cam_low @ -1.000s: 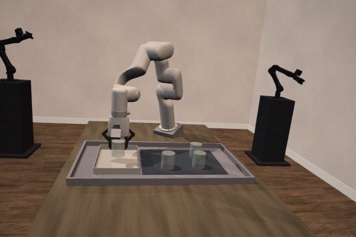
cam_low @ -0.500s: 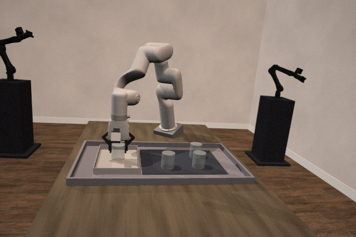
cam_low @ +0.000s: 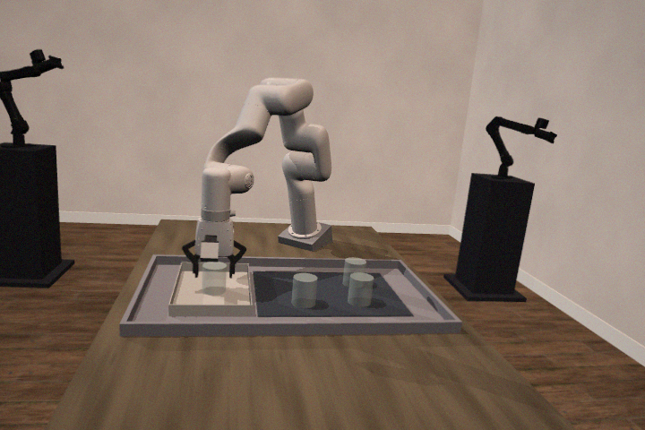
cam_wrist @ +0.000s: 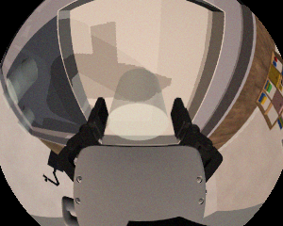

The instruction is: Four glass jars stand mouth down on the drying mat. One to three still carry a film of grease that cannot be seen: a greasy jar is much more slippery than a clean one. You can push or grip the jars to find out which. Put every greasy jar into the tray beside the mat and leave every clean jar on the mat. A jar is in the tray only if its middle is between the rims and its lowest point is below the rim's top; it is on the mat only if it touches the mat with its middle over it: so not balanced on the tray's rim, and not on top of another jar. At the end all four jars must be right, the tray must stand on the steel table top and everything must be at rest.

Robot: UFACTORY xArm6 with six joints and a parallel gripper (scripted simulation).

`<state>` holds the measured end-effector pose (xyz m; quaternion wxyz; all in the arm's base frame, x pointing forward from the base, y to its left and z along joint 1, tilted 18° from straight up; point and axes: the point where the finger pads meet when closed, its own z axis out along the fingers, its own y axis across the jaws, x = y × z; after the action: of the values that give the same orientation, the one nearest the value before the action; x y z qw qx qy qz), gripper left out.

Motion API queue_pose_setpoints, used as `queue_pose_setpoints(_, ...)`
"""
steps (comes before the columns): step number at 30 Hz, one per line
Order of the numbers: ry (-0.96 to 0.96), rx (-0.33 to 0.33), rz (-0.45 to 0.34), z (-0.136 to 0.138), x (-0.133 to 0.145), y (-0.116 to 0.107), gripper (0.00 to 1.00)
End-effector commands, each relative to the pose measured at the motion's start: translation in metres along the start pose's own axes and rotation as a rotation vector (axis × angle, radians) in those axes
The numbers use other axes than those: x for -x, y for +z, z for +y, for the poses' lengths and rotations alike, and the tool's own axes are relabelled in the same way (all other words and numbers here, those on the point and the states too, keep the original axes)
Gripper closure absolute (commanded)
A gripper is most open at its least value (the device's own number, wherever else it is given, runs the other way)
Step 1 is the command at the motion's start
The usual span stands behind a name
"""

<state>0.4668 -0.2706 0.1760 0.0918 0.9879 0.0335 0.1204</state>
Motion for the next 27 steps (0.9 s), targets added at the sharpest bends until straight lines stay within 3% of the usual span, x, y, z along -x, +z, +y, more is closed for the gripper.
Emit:
queue_pose_setpoints(1, 0.000, 0.002, 0.002, 0.001, -0.001, -0.001, 0.00)
queue_pose_setpoints(8, 0.000, 0.002, 0.002, 0.001, -0.001, -0.001, 0.00)
queue_pose_setpoints(27, 0.000, 0.002, 0.002, 0.000, -0.001, -0.067, 0.00)
